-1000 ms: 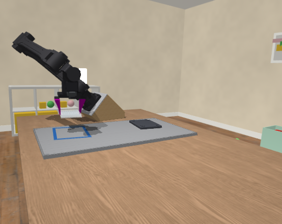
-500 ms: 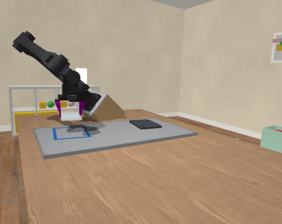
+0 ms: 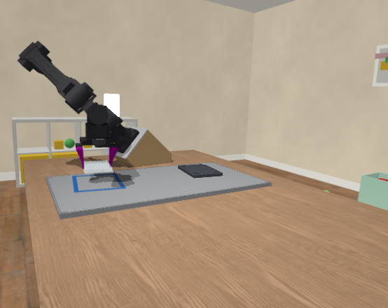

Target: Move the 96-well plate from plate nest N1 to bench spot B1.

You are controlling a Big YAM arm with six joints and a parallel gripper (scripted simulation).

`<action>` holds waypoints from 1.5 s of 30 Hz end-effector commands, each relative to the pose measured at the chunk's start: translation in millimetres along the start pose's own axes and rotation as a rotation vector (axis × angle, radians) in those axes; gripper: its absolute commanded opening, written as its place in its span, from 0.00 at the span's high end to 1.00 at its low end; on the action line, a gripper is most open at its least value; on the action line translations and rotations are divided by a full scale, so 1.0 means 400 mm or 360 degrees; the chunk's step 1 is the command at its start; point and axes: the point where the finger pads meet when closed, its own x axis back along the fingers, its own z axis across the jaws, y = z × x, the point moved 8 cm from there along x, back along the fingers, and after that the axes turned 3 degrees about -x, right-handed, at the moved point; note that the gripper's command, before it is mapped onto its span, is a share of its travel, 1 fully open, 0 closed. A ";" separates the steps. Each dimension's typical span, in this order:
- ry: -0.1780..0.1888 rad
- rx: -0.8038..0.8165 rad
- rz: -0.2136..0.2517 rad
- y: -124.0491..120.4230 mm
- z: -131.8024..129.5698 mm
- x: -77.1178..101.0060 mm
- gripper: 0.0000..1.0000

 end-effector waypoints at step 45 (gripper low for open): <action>0.0007 0.0024 -0.0023 0.012 0.006 -0.088 1.00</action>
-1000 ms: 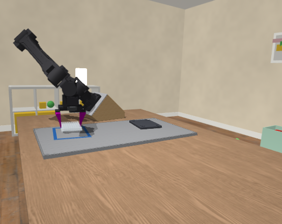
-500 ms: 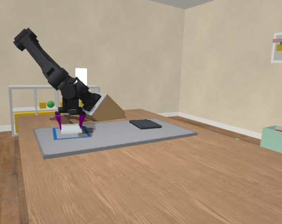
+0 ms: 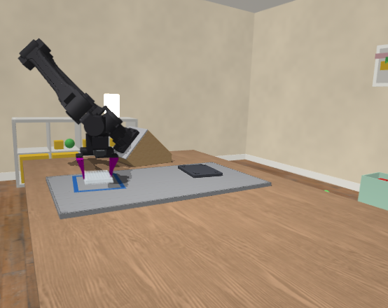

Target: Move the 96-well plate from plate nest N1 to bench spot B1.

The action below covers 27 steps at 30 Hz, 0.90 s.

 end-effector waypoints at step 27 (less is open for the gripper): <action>0.0005 0.0010 -0.0004 0.000 0.006 -0.017 1.00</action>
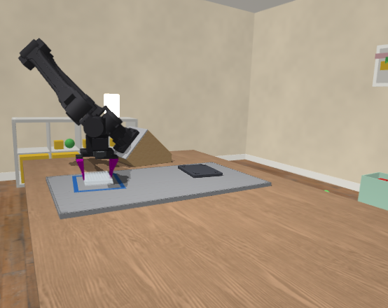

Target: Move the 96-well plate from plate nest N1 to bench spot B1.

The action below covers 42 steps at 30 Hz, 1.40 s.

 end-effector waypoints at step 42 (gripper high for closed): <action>0.0006 0.0010 -0.0003 0.002 0.006 -0.023 1.00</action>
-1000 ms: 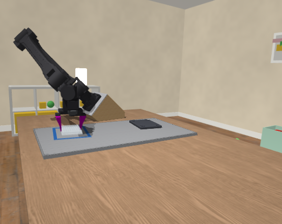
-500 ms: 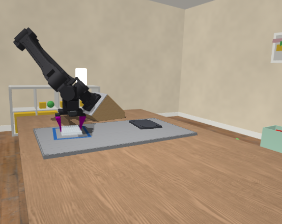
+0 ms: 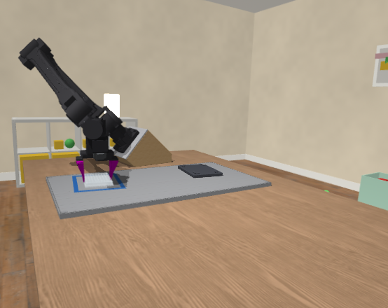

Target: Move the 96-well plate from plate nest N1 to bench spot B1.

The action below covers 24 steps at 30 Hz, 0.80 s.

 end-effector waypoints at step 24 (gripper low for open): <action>0.0001 -0.0018 -0.0031 0.017 -0.008 0.010 0.00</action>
